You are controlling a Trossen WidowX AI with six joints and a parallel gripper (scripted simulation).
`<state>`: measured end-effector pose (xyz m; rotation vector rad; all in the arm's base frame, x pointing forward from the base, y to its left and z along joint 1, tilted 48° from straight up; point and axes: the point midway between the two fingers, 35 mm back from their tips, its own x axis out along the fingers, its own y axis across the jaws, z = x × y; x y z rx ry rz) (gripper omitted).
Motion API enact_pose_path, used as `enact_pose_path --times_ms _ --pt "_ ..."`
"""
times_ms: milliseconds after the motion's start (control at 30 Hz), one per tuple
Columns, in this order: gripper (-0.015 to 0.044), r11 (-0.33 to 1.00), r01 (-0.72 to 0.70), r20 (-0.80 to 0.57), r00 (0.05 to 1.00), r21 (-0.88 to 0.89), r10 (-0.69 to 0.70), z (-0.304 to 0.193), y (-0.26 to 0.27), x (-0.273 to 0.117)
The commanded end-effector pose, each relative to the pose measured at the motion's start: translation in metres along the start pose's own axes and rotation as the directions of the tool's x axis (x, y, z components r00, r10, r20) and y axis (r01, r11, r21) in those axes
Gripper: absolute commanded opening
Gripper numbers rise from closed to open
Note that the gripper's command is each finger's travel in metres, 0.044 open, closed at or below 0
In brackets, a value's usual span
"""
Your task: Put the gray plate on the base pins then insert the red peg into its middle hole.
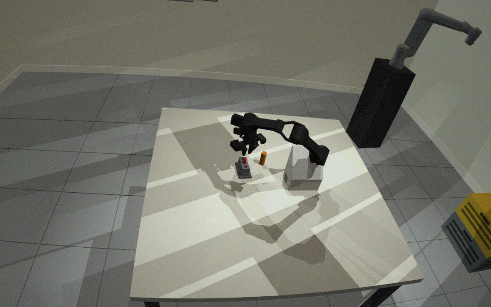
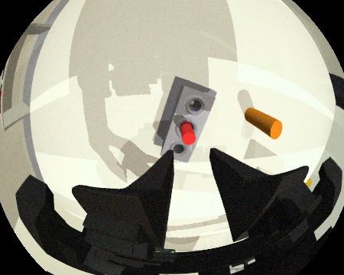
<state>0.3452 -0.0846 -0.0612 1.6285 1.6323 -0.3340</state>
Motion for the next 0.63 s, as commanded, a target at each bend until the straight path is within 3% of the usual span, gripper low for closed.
enact_pose_path --times_ms 0,600 --pt "0.0150 1.000 0.003 0.001 1.000 -0.003 -0.003 0.000 0.000 -0.003" --pt "0.0150 1.000 0.003 0.002 1.000 -0.003 -0.003 0.000 0.000 -0.015"
